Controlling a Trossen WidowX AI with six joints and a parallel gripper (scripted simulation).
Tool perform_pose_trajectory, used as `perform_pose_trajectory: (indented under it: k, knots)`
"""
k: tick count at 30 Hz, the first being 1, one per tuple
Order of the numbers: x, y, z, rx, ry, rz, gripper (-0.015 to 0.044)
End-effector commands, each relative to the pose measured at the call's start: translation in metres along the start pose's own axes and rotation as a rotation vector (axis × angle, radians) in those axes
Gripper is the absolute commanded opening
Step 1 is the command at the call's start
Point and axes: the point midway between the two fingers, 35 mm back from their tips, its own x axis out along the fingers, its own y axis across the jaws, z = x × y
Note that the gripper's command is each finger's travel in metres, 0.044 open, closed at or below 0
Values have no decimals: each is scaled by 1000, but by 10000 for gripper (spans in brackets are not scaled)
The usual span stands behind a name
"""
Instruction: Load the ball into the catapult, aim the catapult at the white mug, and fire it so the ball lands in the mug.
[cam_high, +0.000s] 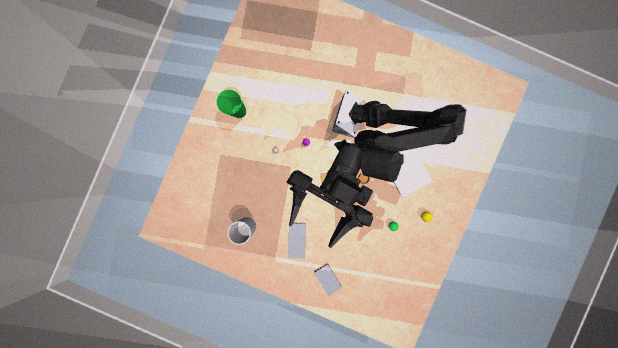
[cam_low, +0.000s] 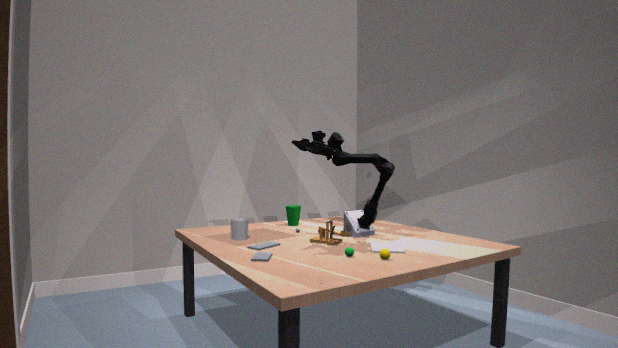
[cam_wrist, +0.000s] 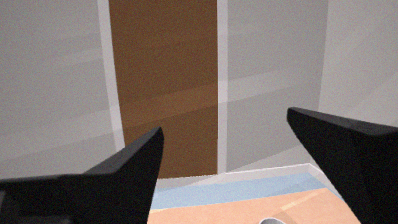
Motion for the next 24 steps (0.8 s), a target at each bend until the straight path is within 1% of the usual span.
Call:
perform_pose_trajectory:
  k: [1,12,24]
  knots:
    - [8,-6,-26,51,101,-35,440]
    - [11,-16,-105,208,410,-156,440]
    - [-14,-10,-186,372,760,-294,440]
